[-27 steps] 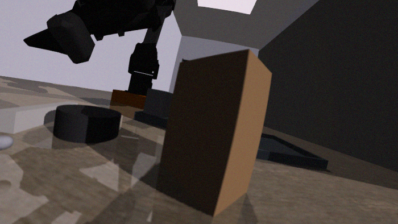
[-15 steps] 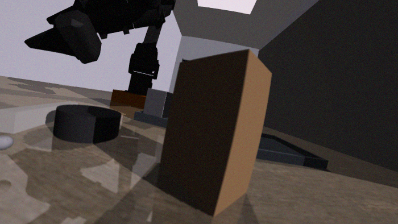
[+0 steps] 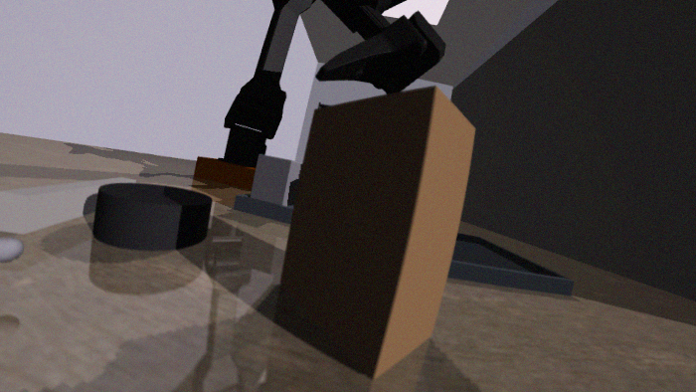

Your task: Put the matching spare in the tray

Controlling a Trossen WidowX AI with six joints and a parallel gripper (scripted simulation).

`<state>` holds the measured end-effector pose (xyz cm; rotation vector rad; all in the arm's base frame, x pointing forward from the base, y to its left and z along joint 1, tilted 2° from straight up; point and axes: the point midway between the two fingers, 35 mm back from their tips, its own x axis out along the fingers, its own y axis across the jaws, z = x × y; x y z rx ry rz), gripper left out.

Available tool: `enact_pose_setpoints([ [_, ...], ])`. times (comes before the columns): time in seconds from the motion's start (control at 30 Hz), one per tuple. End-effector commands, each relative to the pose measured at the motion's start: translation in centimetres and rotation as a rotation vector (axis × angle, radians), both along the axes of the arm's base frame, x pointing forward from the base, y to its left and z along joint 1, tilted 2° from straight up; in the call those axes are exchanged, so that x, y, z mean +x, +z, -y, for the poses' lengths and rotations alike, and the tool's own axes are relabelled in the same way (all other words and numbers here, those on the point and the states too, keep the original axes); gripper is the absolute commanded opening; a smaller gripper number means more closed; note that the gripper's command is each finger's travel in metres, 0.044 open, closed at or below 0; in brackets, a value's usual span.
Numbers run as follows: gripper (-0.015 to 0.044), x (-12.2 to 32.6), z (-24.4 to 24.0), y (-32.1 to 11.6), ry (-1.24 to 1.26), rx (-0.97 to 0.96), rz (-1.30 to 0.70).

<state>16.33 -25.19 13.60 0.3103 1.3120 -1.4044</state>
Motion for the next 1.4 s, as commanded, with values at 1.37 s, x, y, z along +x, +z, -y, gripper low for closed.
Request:
enact_pose_setpoints([
  [1.37, 0.044, 20.2, -27.5, 7.6, 1.211, 0.645, 0.015],
])
